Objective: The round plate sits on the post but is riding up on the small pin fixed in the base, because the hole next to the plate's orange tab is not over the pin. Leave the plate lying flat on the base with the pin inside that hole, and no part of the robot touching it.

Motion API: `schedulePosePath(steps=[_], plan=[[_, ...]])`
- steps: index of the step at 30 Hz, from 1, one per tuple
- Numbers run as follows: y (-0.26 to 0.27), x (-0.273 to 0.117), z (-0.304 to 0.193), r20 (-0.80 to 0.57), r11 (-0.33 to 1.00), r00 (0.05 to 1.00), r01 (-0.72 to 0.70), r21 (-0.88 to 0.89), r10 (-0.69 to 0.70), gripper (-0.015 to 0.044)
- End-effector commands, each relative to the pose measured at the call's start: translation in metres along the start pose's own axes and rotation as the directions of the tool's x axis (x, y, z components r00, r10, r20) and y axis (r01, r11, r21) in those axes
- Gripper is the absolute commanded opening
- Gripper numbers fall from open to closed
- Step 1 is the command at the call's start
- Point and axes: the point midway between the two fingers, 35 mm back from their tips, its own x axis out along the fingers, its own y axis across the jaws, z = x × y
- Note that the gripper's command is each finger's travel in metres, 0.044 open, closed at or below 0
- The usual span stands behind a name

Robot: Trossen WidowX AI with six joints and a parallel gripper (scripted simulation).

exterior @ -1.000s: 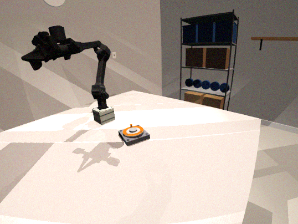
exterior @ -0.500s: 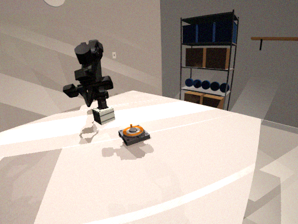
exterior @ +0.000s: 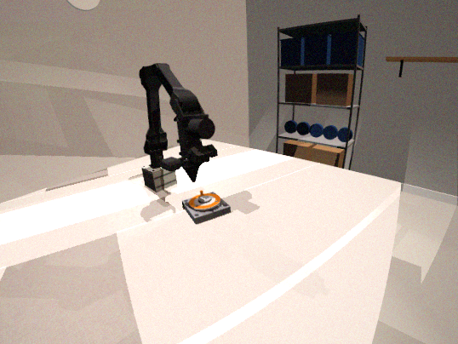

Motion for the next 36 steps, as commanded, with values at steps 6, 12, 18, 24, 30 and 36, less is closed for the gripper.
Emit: schedulePosePath(steps=[6, 12, 18, 24, 30, 36], plan=[[0.007, 0.016, -0.006, -0.036, 0.999, 0.999, -0.005, -0.038, 0.003, 0.0000], [0.009, 0.049, -0.008, -0.036, 0.999, 0.999, -0.005, -0.038, 0.004, 0.0000], [0.012, 0.050, -0.007, -0.036, 0.999, 0.999, -0.005, -0.038, 0.004, 0.0000], [0.021, 0.051, -0.005, -0.036, 0.999, 0.999, -0.006, -0.038, 0.004, 0.0000], [0.029, 0.051, -0.003, -0.036, 0.999, 0.999, -0.006, -0.038, 0.005, 0.0000], [0.033, 0.051, -0.002, -0.036, 0.999, 0.999, -0.007, -0.038, 0.005, 0.0000]])
